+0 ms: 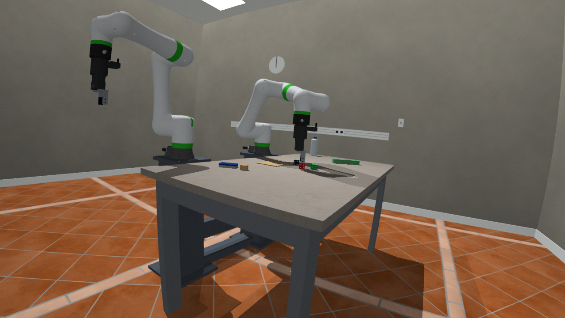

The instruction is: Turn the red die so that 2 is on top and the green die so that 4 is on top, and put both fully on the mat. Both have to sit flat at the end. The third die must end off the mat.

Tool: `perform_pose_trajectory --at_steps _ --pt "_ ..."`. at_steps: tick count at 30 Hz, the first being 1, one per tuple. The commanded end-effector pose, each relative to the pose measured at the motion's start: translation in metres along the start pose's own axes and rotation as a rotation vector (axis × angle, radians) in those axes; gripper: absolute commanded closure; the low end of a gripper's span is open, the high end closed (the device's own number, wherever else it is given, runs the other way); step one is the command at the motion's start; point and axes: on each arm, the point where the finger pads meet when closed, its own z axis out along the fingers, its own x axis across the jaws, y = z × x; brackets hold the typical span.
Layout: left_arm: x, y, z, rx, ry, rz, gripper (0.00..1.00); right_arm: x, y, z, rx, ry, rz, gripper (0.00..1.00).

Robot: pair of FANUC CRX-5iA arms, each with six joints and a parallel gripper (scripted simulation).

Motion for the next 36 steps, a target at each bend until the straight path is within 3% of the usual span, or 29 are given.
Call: perform_pose_trajectory --at_steps 1,14,36 --pt "0.001 0.000 -0.002 0.001 0.003 0.000 0.13 0.000 0.000 -0.001 -0.002 0.000 0.000 0.00" --pt "0.001 0.000 0.001 0.001 0.003 0.000 0.13 0.000 0.000 -0.001 -0.002 0.000 0.000 0.00" --pt "0.001 0.000 0.034 0.001 0.003 0.000 0.13 0.000 0.000 -0.001 -0.002 0.000 0.000 0.00"
